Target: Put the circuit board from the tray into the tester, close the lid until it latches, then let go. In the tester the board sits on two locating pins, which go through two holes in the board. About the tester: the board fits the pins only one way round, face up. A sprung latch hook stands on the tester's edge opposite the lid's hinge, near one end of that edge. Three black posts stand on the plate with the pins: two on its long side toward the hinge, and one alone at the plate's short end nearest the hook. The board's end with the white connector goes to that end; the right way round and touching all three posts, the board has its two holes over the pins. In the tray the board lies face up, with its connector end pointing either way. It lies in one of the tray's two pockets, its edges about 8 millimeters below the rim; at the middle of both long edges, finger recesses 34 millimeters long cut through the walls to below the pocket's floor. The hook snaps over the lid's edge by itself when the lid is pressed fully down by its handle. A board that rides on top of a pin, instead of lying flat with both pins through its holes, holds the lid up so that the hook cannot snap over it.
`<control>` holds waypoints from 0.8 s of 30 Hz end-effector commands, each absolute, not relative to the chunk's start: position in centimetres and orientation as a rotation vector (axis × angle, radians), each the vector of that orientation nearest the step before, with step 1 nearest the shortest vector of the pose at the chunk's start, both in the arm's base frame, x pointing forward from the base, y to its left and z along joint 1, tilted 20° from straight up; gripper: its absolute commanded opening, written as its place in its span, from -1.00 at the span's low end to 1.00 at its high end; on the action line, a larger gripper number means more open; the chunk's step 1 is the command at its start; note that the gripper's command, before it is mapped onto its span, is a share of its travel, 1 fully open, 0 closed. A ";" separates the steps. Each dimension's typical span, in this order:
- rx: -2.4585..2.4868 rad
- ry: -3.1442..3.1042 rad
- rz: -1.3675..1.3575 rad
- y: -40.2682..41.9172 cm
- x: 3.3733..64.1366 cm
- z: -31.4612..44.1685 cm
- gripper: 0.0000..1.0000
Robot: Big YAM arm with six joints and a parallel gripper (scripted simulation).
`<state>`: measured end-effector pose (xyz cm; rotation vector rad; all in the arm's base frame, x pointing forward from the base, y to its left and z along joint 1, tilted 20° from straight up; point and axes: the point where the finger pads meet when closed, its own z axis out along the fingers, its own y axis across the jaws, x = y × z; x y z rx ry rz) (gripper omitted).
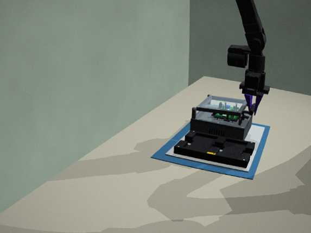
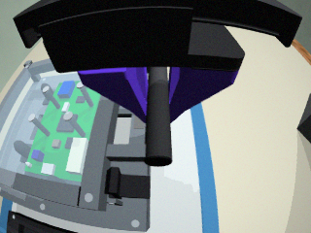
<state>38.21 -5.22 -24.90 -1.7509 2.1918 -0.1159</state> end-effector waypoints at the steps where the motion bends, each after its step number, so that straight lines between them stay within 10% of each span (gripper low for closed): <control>1: -1.758 2.192 -0.114 -4.9 38.4 -25.5 -1.00; 24: -1.757 2.190 -0.117 -4.8 38.5 -25.8 -1.00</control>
